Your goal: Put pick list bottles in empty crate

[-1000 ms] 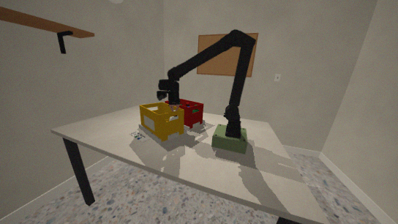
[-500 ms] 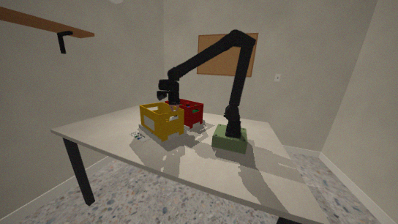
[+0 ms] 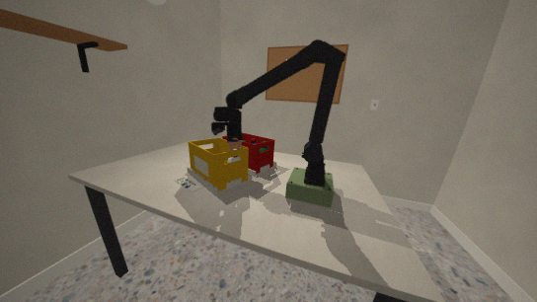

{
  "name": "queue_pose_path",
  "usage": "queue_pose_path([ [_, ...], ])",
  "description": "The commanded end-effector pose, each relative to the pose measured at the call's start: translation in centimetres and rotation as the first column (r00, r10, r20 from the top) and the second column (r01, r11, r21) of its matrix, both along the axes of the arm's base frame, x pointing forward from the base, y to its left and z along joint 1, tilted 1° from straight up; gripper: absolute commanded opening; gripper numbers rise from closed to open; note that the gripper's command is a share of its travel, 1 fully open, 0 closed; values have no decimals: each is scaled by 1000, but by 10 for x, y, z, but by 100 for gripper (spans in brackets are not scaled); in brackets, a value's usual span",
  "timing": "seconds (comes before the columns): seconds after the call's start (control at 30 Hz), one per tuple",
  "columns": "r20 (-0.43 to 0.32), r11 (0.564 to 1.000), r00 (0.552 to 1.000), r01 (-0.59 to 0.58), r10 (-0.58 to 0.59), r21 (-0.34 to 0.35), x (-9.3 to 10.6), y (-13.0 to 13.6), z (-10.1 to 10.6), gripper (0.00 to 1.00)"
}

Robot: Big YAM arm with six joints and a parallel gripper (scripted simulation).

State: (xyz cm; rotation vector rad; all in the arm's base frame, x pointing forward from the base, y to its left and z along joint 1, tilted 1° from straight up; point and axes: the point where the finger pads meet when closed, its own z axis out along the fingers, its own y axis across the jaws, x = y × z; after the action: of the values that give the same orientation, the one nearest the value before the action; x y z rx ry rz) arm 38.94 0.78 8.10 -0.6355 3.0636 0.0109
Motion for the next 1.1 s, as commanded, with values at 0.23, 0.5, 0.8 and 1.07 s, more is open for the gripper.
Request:
queue_pose_path([
  [0.23,4,1000,1000,5,-5,5,-1,5,0,61],
  [0.5,10,1000,1000,3,-3,5,-1,5,-1,61],
  [0.8,17,1000,1000,4,-4,5,-1,5,0,61],
  [1.07,17,1000,1000,4,-4,5,-3,5,1,61],
])
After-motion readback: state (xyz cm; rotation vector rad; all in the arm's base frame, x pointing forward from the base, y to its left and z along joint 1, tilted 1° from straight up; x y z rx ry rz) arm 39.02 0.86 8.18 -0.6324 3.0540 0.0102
